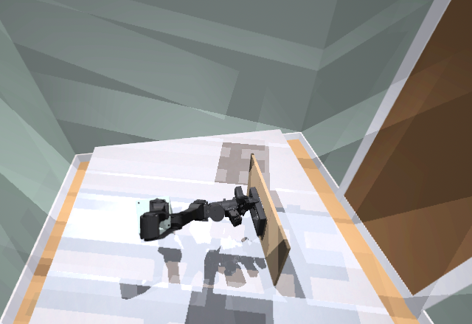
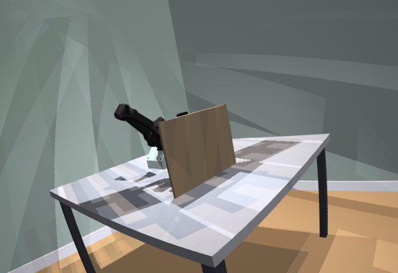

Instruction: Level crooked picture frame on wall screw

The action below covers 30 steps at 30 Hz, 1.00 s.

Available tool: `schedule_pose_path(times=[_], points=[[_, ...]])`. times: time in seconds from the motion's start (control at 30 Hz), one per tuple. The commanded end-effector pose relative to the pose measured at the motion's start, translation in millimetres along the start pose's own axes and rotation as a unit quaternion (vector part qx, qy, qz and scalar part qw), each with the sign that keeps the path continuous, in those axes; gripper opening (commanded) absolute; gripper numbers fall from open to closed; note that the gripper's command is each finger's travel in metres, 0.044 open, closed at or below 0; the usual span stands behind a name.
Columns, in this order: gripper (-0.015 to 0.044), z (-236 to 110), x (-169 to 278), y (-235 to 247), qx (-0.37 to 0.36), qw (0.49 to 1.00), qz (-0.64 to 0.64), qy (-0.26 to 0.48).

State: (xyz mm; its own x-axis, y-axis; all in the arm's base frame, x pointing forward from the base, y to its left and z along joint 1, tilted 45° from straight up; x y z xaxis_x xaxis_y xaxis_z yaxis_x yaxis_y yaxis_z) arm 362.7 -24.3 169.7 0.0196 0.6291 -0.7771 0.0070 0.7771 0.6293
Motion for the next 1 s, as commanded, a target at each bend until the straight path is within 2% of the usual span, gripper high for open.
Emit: schedule_pose_path(times=[0.0,0.33,0.5,0.8,0.97], points=[[0.0,0,0,0,0.002,1.0,0.012,-0.001],[0.026,0,0,0,0.0,1.0,0.002,0.0],[0.026,-7,-2,0,0.0,1.0,-0.009,0.0],[0.026,-93,-1,-8,-0.002,0.988,-0.154,0.0],[0.026,-99,1,-9,-0.002,0.986,-0.165,0.0]])
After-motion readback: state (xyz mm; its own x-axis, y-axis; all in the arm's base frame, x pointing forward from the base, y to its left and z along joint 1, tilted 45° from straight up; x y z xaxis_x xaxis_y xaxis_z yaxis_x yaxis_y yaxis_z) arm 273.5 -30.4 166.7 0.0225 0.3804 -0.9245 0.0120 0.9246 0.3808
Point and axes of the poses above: the point midway between the two fingers, 35 mm back from their tips, its own z axis out along the fingers, its own y axis across the jaws, x = y × z, the point moved 3 cm from there along -z, back along the fingers, and after that the axes turned 6 degrees about -z, right-handed, at the moved point
